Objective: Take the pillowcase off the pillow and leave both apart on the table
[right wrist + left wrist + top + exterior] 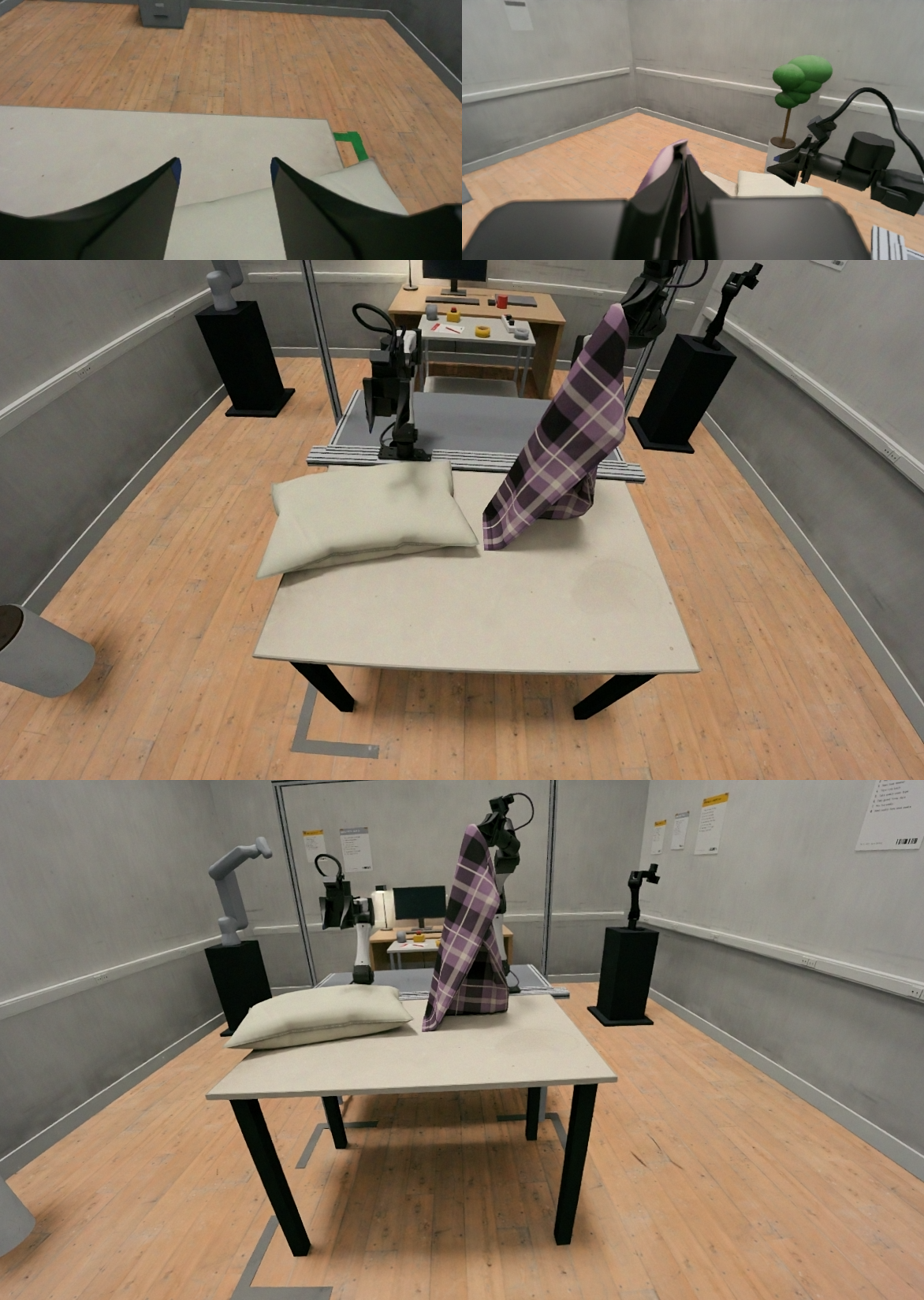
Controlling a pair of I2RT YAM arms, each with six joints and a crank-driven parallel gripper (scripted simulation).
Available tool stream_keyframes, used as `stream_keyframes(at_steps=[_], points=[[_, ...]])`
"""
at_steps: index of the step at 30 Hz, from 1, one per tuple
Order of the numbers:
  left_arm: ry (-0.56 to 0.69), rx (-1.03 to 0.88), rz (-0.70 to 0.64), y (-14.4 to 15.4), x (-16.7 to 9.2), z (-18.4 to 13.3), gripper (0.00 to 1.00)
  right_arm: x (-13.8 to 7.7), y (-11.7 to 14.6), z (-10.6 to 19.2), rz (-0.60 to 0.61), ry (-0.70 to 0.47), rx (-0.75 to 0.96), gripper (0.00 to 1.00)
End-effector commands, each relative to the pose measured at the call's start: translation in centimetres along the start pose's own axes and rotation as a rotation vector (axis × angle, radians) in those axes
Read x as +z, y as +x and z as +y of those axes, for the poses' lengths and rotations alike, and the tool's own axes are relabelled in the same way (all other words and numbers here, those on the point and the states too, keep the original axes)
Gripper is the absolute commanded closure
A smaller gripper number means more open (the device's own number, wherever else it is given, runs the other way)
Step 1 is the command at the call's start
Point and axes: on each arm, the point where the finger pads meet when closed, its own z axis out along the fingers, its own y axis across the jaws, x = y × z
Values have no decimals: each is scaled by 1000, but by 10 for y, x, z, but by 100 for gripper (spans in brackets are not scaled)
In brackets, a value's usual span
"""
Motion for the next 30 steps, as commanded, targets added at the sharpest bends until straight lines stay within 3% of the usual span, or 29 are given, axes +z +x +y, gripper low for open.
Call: stream_keyframes(at_steps=[1, 3, 6, 15, 30], points=[[14, 19, -26, -7, -2, 1, 99, 1, 7, -4, 11, 15, -9, 37], [-19, 8, -30, -2, -1, 11, 99, 1, 7, -4, 11, 15, -9, 37], [6, 39, -62, -23, 2, 1, 99, 1, 7, -4, 11, 15, -9, 37], [67, 11, -79, -37, 8, 7, 99, 1, 7, -4, 11, 15, -9, 37], [157, -30, -95, -50, 9, 46, 99, 1, 7, -4, 11, 15, -9, 37]])
